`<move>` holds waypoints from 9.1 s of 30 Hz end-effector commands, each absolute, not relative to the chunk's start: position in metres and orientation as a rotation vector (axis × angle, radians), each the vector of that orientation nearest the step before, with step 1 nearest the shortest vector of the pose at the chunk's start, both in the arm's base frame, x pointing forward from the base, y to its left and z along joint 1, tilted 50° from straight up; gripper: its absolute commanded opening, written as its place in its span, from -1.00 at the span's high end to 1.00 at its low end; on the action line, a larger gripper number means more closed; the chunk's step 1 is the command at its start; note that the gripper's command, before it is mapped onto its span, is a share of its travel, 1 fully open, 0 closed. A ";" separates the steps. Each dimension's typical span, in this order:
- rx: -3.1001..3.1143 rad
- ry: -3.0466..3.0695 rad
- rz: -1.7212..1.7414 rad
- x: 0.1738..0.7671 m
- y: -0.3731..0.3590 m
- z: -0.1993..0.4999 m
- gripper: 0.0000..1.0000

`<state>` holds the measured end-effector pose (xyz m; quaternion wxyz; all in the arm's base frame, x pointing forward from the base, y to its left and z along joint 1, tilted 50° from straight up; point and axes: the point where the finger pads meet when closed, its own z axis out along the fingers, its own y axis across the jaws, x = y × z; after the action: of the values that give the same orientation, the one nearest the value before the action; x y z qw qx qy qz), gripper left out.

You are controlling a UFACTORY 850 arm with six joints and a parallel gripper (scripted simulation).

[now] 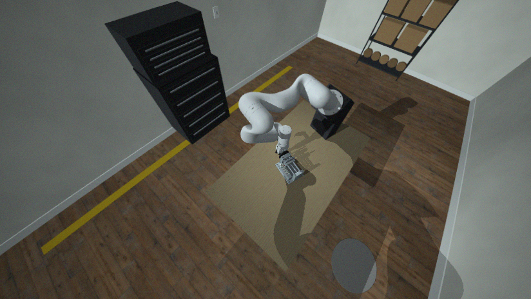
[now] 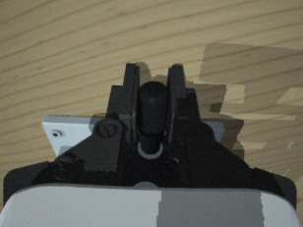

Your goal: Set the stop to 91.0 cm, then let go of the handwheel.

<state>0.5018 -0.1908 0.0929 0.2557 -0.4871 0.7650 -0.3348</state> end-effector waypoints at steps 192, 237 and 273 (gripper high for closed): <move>-1.322 2.077 -0.909 0.451 -0.172 0.133 0.88; -1.322 2.077 -0.909 0.466 -0.175 0.086 0.88; -1.322 2.077 -0.909 0.493 -0.187 0.086 0.88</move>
<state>0.4920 -0.1861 0.0854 0.2555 -0.4872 0.7651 -0.3345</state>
